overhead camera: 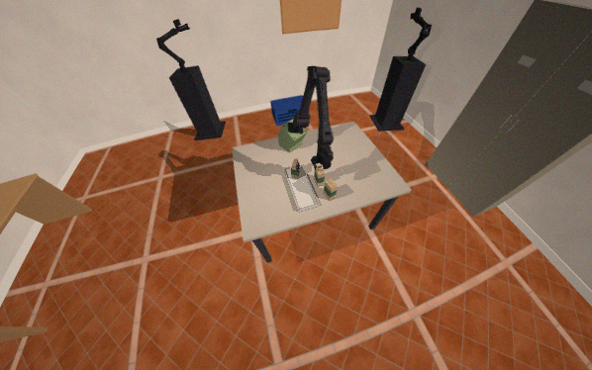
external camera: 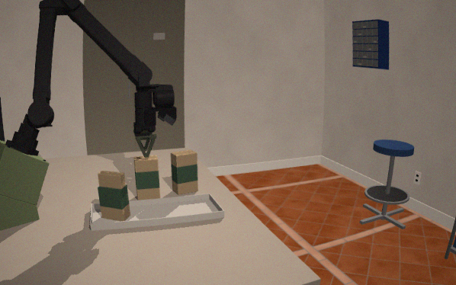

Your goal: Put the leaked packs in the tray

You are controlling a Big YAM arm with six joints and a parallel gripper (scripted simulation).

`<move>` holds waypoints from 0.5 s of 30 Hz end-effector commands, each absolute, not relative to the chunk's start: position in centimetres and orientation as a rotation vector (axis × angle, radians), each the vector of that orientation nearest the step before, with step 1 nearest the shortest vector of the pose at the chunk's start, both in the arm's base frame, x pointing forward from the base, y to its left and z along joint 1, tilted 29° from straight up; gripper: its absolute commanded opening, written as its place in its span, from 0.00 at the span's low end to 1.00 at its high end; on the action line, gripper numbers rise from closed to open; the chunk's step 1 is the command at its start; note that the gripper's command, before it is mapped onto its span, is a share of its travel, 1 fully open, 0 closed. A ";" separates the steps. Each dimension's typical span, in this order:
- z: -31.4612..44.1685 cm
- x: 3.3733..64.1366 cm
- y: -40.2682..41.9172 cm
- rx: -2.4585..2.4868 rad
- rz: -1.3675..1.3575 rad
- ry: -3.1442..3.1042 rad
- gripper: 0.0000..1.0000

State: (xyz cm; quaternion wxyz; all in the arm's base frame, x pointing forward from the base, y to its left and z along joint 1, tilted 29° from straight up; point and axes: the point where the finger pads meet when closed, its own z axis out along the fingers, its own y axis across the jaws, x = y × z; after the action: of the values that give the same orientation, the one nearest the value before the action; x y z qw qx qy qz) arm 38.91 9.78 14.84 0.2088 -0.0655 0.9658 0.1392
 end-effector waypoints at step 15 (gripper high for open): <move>15.2 39.5 9.5 -0.156 0.387 2.677 0.77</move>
State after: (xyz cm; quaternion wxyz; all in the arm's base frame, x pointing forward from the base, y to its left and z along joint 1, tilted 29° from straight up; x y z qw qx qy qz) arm 38.91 9.78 14.84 0.2088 -0.0655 0.9658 0.1392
